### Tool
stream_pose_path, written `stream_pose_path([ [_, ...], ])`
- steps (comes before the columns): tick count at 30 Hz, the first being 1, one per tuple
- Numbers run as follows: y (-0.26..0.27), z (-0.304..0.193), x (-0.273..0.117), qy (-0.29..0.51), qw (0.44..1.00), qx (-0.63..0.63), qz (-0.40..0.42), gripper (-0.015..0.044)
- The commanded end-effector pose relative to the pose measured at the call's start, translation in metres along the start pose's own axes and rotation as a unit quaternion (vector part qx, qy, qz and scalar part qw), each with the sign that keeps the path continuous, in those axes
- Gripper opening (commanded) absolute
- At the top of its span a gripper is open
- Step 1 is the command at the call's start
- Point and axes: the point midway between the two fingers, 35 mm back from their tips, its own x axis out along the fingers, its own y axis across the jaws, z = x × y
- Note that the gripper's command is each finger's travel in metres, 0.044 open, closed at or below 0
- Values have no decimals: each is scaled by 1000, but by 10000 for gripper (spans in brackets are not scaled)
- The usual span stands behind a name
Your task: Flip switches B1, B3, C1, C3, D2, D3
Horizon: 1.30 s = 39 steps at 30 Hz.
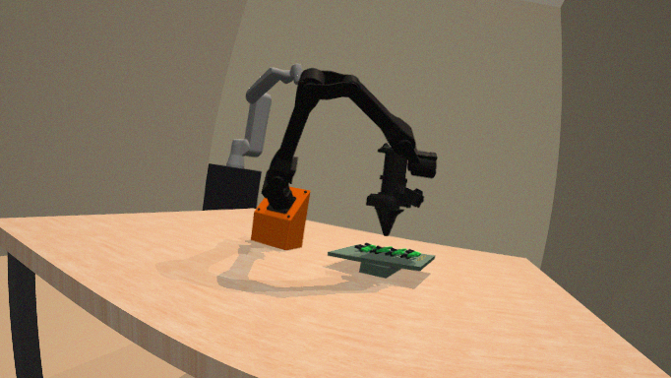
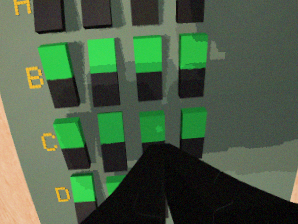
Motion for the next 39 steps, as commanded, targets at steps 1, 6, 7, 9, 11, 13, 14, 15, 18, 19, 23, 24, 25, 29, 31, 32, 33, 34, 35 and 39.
stream_pose_path([
  [1,1,-2,6,3,1000,-6,-4,0],
  [6,0,-1,16,3,1000,-6,-4,0],
  [7,0,-1,16,3,1000,-6,-4,0],
  [9,0,-1,17,3,1000,-6,-4,0],
  [11,0,-1,18,3,1000,-6,-4,0],
  [13,0,-1,20,3,1000,-6,-4,0],
  [14,0,-1,21,3,1000,-6,-4,0],
  [15,0,-1,23,3,1000,-6,-4,0],
  [18,0,-1,28,2,1000,-6,-4,0],
  [19,0,-1,29,2,1000,-6,-4,0],
  [23,0,-1,31,2,1000,-6,-4,0],
  [24,0,-1,31,2,1000,-6,-4,0],
  [25,0,-1,31,2,1000,-6,-4,0],
  [29,0,-1,31,2,1000,-6,-4,0],
  [31,0,-1,31,2,1000,-6,-4,0],
  [32,0,-1,31,2,1000,-6,-4,0],
  [33,0,-1,31,2,1000,-6,-4,0],
  [34,0,-1,31,2,1000,-6,-4,0],
  [35,0,-1,31,2,1000,-6,-4,0],
  [39,0,-1,31,2,1000,-6,-4,0],
])
